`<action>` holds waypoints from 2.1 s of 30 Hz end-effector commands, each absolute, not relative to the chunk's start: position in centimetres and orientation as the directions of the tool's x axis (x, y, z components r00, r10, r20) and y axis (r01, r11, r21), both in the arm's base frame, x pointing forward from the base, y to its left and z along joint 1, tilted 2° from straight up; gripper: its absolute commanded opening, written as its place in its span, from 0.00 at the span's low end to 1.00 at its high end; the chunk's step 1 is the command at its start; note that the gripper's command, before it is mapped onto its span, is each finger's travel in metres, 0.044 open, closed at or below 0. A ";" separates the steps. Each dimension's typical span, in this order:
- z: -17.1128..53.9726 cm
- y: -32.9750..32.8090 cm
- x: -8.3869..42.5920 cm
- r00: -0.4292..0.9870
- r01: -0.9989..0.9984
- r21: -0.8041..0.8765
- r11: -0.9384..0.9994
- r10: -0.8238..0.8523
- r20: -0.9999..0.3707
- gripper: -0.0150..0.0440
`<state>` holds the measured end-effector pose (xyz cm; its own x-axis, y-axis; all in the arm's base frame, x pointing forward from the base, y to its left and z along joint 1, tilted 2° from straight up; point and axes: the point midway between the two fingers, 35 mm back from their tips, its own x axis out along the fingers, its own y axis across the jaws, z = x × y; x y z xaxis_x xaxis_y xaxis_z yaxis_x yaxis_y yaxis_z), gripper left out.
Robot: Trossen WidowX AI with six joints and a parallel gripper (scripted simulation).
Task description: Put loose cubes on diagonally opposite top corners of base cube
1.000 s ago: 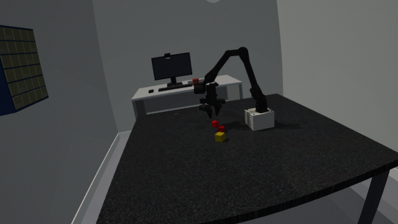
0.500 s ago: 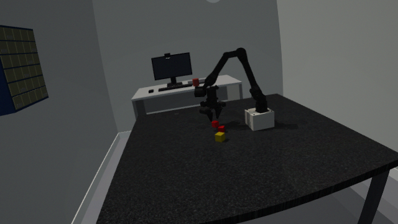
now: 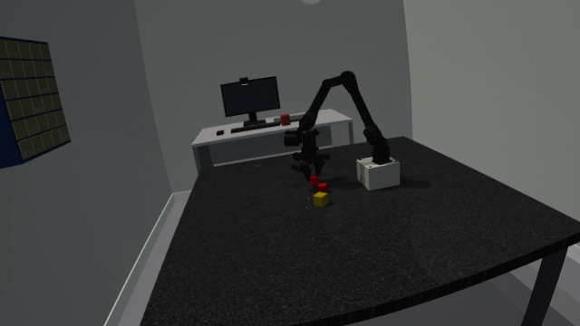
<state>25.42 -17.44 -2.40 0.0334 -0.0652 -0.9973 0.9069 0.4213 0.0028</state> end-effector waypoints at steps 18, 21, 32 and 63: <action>-0.8 -17.8 25.7 0.040 0.893 0.006 0.450 -0.068 -0.997 0.43; 0.0 -17.7 25.8 0.039 0.894 0.006 0.448 -0.066 -0.997 0.43; 3.0 -17.5 25.7 0.036 0.898 0.005 0.439 -0.062 -0.997 0.43; 7.4 -14.4 26.4 0.030 0.700 -0.015 0.714 -0.051 -0.998 0.43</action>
